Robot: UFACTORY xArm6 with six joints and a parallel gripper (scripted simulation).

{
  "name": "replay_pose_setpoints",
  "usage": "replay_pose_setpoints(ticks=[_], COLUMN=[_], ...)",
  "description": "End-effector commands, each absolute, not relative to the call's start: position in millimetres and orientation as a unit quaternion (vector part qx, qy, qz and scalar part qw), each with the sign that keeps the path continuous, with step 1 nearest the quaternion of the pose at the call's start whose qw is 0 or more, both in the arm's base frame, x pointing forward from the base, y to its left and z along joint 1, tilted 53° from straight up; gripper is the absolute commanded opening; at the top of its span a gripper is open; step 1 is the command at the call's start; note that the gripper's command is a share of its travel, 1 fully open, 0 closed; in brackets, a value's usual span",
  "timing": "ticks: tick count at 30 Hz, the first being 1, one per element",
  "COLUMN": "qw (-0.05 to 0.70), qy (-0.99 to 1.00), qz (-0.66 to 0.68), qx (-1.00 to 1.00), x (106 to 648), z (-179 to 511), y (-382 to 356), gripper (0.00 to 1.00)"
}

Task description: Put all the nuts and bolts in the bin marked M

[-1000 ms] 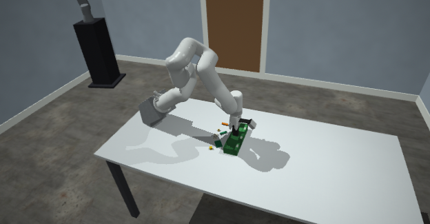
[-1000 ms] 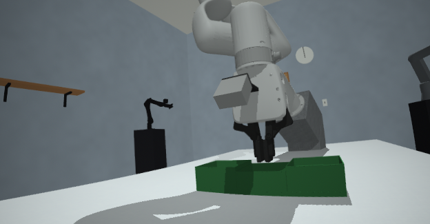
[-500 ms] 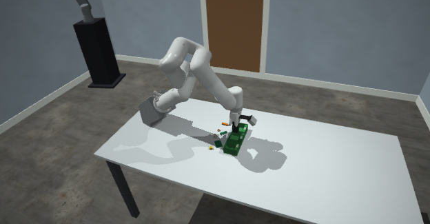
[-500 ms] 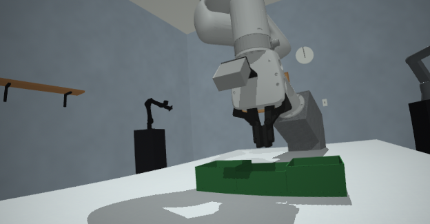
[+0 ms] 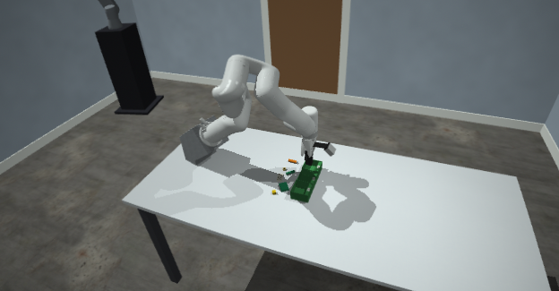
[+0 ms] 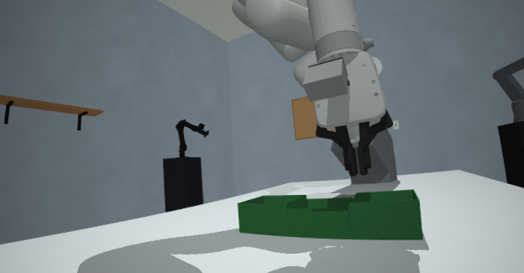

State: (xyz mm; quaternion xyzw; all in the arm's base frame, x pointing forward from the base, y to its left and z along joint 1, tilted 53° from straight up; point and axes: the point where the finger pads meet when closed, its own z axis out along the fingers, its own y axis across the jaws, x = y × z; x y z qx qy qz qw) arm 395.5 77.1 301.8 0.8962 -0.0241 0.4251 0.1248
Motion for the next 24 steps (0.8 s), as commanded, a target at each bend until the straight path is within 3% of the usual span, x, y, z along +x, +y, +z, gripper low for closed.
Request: replay_pose_setpoints(ticks=[1,24], qw=[0.13,0.13], qy=[-0.028,-0.028], qz=[0.426,0.426], qx=[0.895,0.895], x=[400.5,424.6], z=[294.7,275.3], y=[105.3,97.1], gripper=[0.07,0.07])
